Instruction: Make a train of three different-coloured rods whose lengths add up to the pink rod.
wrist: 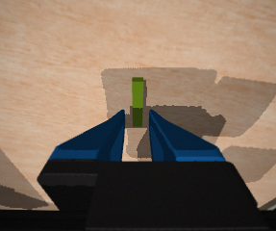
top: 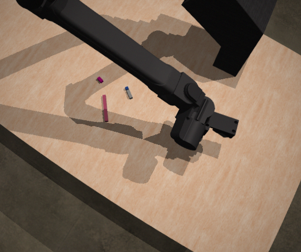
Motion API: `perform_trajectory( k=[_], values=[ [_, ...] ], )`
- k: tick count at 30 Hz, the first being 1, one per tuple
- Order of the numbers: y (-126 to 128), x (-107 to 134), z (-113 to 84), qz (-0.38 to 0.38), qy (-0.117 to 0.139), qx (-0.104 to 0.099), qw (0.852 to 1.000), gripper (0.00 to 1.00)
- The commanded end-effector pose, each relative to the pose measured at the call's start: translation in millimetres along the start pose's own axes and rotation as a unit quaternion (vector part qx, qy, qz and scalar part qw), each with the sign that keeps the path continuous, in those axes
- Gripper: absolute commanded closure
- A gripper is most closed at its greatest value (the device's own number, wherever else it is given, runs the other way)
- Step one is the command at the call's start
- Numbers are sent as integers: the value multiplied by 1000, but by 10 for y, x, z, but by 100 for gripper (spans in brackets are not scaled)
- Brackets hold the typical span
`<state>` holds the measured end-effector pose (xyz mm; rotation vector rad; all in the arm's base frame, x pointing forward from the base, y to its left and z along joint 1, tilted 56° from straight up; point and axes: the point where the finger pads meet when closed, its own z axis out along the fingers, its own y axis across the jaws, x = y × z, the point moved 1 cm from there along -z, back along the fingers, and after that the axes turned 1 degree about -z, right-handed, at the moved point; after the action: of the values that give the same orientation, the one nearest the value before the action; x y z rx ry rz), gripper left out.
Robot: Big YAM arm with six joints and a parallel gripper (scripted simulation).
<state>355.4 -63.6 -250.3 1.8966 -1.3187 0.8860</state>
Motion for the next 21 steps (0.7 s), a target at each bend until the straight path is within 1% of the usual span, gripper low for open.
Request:
perform_trajectory(
  k=[1, 9, 17, 21],
  values=[
    [-8, 30, 21, 2, -1, -2, 1000, 77],
    [22, -6, 74, 0, -1, -4, 1000, 77],
    [-9, 5, 117, 2, 0, -2, 1000, 77],
    [3, -4, 170, 1, -1, -3, 1000, 77]
  ],
)
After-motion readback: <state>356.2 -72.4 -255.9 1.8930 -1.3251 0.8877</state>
